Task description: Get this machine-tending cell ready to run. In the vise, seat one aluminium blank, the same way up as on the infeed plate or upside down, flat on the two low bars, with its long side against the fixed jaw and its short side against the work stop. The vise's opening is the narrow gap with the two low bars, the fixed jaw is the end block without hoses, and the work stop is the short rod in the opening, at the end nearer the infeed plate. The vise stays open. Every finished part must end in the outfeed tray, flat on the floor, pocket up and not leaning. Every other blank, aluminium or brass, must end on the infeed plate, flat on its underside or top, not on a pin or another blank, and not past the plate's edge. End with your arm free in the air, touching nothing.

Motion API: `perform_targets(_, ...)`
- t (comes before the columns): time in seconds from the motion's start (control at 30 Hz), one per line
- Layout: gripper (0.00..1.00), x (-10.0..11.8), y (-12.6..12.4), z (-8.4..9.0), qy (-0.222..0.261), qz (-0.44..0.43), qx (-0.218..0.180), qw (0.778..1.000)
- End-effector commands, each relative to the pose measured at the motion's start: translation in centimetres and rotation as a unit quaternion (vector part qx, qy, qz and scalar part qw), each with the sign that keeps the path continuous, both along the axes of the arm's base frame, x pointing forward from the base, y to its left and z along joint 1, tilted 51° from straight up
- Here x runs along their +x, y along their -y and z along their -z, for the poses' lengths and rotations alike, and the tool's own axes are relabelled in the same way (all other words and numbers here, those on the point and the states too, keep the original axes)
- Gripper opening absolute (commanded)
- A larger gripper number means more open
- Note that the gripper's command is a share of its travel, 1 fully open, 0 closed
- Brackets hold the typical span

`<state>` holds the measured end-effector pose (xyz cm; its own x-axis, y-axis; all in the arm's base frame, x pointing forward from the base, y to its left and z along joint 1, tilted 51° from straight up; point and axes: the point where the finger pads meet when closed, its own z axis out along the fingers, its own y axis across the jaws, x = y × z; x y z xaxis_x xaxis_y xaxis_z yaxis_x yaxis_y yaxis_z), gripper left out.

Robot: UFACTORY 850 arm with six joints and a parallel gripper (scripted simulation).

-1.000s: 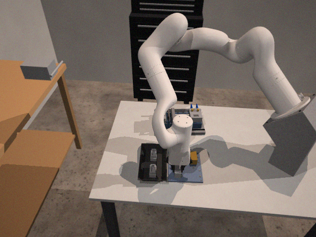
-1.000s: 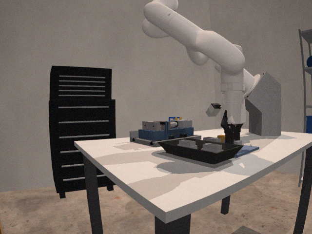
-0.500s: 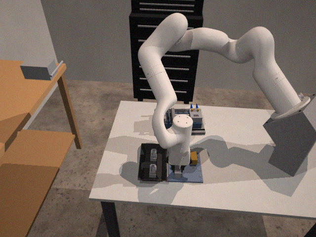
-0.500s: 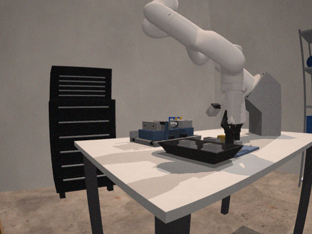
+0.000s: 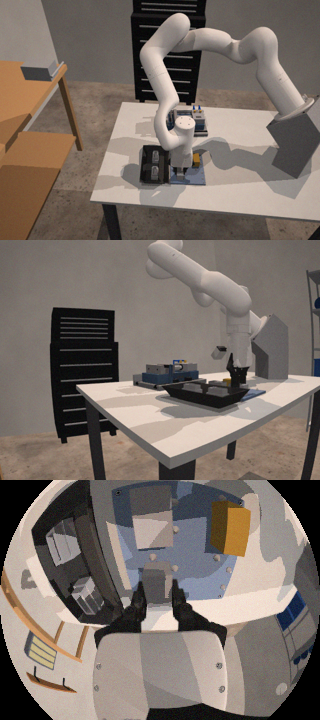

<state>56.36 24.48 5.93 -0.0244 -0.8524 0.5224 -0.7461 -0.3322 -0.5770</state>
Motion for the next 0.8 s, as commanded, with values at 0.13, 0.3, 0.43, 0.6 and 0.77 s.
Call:
perform_targets(0.13, 0.0, 0.0, -0.1, 0.0, 0.0, 0.0, 0.0, 1.0)
perform_targets(0.3, 0.0, 0.0, -0.1, -0.1, 0.0, 0.0, 0.0, 1.0)
perform_targets(0.43, 0.0, 0.0, -0.1, -0.1, 0.0, 0.0, 0.0, 1.0)
perform_targets(0.6, 0.0, -0.5, -0.4, -0.5, 0.0, 0.0, 0.0, 1.0)
perform_targets(0.77, 0.0, -1.5, -1.0, -1.5, 0.0, 0.0, 0.0, 1.0)
